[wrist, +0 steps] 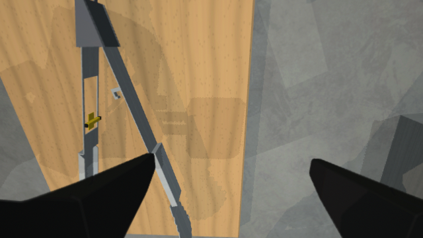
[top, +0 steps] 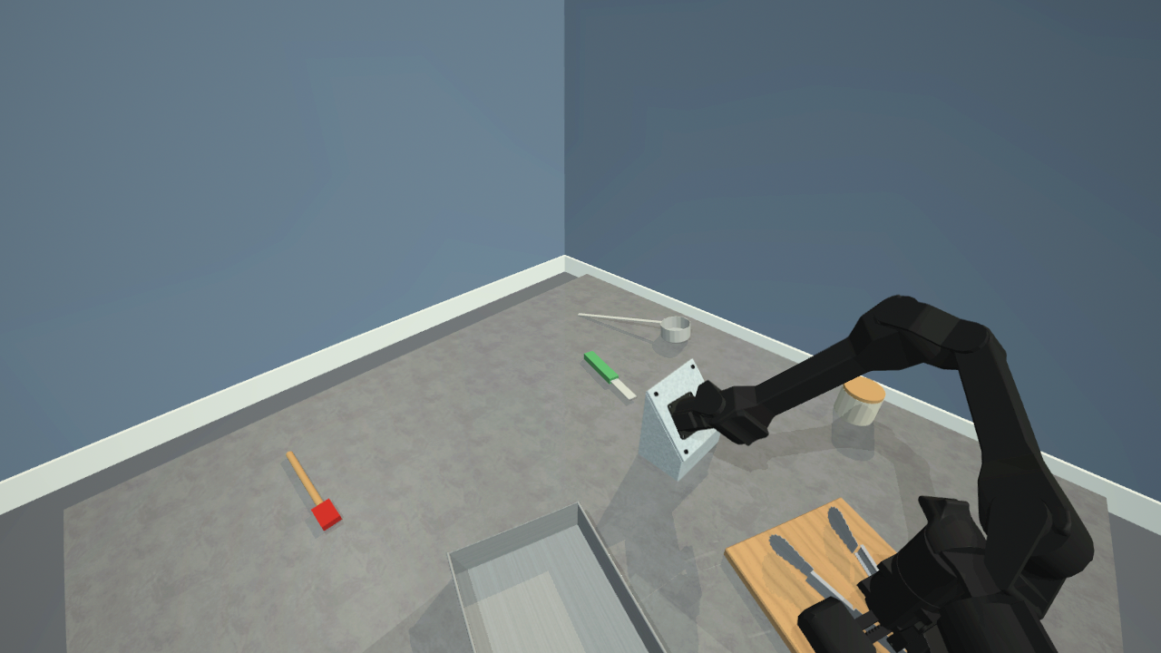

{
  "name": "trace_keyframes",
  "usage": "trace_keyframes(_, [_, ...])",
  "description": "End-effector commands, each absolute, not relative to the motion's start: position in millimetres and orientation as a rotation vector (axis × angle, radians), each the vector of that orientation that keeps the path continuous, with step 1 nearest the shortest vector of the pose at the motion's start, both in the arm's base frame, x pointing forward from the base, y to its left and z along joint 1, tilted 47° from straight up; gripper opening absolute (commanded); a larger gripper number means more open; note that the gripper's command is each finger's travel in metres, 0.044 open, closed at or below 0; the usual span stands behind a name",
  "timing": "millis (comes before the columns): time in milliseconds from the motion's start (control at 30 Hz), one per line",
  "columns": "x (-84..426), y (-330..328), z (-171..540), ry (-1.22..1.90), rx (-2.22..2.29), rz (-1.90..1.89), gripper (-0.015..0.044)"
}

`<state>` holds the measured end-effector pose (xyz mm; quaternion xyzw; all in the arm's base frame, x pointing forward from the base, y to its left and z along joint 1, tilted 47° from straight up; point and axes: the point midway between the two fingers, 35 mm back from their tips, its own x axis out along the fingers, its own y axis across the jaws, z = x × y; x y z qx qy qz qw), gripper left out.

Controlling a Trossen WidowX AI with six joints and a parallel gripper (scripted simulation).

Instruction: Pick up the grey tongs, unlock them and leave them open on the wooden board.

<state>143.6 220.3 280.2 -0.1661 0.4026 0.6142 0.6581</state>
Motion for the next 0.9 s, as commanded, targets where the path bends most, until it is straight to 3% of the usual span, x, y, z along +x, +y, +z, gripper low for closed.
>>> trace_keyframes(0, [169,198,290,0.903,-0.335,1.4,0.044])
trace_keyframes(200, [196,167,303,0.867,-0.253,1.397,0.044])
trace_keyframes(867, [193,142,323,0.77,-0.237,1.285,0.044])
